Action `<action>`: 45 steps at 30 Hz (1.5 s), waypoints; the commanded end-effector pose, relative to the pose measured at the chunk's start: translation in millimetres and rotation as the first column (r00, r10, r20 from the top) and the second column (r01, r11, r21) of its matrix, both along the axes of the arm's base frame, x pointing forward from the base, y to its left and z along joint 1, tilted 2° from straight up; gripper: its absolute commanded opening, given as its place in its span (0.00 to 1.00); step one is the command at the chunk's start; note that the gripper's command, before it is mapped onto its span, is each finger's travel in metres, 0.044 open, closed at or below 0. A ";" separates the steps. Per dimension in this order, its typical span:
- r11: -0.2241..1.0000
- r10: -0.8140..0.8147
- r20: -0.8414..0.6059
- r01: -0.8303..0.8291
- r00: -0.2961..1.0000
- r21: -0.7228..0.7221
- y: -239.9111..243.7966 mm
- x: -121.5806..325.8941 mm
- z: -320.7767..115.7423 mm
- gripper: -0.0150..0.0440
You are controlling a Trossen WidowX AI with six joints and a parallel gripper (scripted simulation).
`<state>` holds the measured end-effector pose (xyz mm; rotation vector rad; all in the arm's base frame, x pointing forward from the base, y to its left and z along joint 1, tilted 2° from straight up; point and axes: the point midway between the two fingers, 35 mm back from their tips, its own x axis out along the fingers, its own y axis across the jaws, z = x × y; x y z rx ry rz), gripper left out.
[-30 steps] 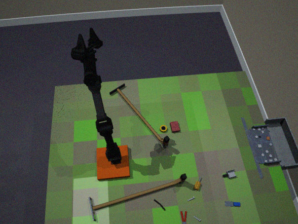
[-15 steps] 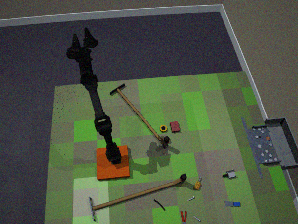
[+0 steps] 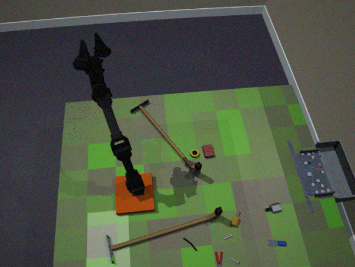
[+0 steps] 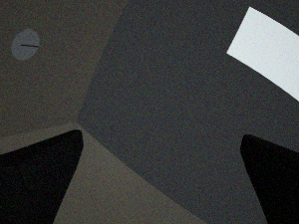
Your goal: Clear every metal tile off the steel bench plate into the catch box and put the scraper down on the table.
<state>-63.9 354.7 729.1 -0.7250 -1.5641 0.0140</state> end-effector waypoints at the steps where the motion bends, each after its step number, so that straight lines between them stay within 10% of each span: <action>1: 1.000 -0.002 0.004 0.002 1.000 -0.003 2.1 -6.7 -1.9 1.00; 45: 0.998 0.025 0.077 -0.021 0.997 -0.051 25.1 -91.9 -31.3 1.00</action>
